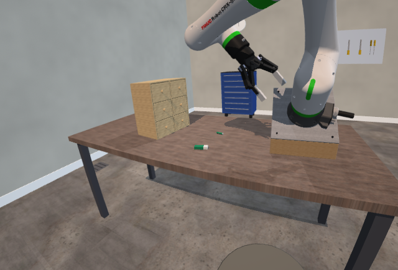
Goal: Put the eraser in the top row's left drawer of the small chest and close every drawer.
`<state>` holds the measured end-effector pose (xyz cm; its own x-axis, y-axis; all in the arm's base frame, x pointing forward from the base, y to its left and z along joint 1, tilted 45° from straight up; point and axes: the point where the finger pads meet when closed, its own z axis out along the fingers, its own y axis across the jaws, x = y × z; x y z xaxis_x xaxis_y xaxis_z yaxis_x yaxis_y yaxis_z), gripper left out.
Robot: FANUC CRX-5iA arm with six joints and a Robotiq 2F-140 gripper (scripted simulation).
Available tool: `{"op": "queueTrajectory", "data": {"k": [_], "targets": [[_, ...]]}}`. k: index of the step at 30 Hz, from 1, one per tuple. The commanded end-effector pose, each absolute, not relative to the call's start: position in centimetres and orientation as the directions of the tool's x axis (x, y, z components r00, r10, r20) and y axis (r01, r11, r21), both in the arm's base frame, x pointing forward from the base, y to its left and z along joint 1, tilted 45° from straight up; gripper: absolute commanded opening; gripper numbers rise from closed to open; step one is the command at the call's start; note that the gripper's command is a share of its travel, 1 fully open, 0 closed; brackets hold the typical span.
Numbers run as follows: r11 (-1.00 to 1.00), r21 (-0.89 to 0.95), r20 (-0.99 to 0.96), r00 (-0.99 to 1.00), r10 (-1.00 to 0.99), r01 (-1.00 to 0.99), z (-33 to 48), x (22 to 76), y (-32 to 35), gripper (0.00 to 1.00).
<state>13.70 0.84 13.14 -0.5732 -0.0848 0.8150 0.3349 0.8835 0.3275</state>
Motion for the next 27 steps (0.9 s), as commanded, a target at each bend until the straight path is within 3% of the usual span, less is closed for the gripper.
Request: {"op": "queueTrajectory", "data": {"k": [1, 19, 24, 26, 27], "targets": [[0.883, 0.327, 0.815, -0.573, -0.085, 0.335, 13.1, 13.7, 0.8, 1.0], [0.881, 0.335, 0.809, -0.581, -0.087, 0.334, 13.1, 14.1, 0.9, 1.0], [0.839, 0.453, 0.696, -0.708, -0.122, 0.301, 13.3, 21.8, 1.4, 1.0], [0.839, 0.453, 0.696, -0.708, -0.122, 0.301, 13.3, 21.8, 1.4, 1.0], [0.82, 0.501, 0.637, -0.759, -0.133, 0.276, 13.6, 25.2, 1.4, 1.0]]}}
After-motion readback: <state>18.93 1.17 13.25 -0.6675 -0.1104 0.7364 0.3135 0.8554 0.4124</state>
